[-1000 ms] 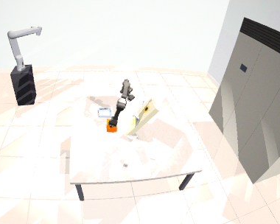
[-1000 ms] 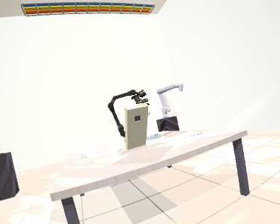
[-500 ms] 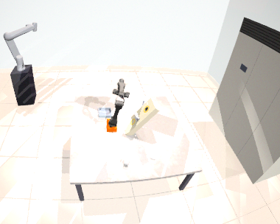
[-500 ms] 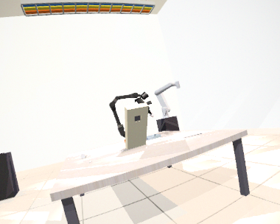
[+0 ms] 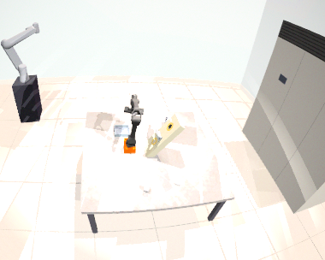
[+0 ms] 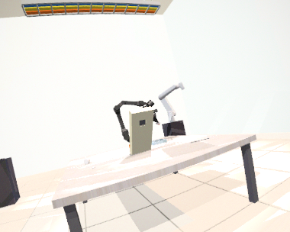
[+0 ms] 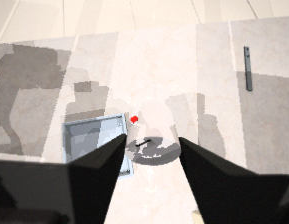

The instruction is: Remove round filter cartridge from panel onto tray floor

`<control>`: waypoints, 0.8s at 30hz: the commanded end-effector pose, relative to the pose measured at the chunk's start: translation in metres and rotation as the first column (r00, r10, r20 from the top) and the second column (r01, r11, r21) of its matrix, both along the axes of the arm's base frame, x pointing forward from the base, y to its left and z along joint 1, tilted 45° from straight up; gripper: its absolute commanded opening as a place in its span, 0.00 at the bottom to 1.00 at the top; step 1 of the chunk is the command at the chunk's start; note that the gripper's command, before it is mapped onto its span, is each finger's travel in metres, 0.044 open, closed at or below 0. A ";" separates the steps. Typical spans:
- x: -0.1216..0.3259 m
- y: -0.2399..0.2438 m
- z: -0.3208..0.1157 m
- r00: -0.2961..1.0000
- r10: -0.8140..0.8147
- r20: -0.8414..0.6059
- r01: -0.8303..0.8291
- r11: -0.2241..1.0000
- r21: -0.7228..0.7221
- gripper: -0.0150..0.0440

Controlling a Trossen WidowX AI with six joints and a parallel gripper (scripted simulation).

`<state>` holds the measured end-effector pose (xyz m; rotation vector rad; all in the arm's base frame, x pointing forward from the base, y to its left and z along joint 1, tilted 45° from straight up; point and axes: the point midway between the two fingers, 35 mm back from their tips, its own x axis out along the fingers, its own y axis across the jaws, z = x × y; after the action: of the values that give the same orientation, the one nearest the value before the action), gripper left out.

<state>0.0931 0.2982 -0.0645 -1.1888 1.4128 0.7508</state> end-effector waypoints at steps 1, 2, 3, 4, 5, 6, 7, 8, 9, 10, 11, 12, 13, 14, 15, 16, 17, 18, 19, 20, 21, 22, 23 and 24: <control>-0.023 -0.006 -0.017 0.997 0.058 -0.059 -0.057 0.998 0.009 0.25; -0.029 -0.008 -0.021 0.995 0.073 -0.073 -0.072 0.997 0.012 0.25; -0.035 -0.010 -0.025 0.992 0.088 -0.087 -0.087 0.996 0.015 0.25; -0.041 -0.013 -0.029 0.990 0.103 -0.101 -0.102 0.995 0.019 0.25; -0.046 -0.015 -0.032 0.986 0.118 -0.115 -0.116 0.993 0.022 0.25; -0.052 -0.018 -0.036 0.983 0.133 -0.129 -0.131 0.991 0.025 0.25; -0.058 -0.021 -0.039 0.979 0.148 -0.143 -0.145 0.989 0.029 0.25; -0.063 -0.024 -0.043 0.974 0.163 -0.156 -0.160 0.987 0.033 0.25; -0.069 -0.027 -0.046 0.969 0.178 -0.170 -0.174 0.984 0.036 0.25; -0.074 -0.030 -0.049 0.964 0.193 -0.184 -0.188 0.981 0.040 0.25; -0.080 -0.033 -0.052 0.958 0.207 -0.197 -0.203 0.978 0.044 0.25; -0.085 -0.037 -0.055 0.952 0.222 -0.211 -0.217 0.975 0.048 0.25; -0.090 -0.040 -0.058 0.945 0.237 -0.224 -0.231 0.972 0.053 0.25; -0.095 -0.044 -0.061 0.938 0.251 -0.238 -0.244 0.968 0.057 0.25; -0.100 -0.048 -0.063 0.931 0.265 -0.251 -0.258 0.964 0.062 0.25; -0.105 -0.052 -0.066 0.923 0.279 -0.264 -0.272 0.960 0.066 0.25; -0.109 -0.056 -0.068 0.916 0.291 -0.275 -0.283 0.957 0.070 0.25; -0.112 -0.058 -0.069 0.912 0.298 -0.281 -0.289 0.955 0.072 0.25; -0.112 -0.058 -0.069 0.911 0.300 -0.284 -0.291 0.954 0.073 0.25; -0.112 -0.058 -0.069 0.911 0.300 -0.284 -0.291 0.954 0.073 0.25; -0.112 -0.058 -0.069 0.911 0.300 -0.284 -0.291 0.954 0.073 0.25; -0.113 -0.059 -0.070 0.911 0.300 -0.284 -0.291 0.954 0.073 0.25; -0.113 -0.061 -0.073 0.911 0.300 -0.284 -0.291 0.954 0.073 0.25; -0.114 -0.064 -0.077 0.911 0.300 -0.284 -0.291 0.954 0.073 0.25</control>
<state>-0.0174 0.2394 -0.1349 -1.3261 1.4646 1.1842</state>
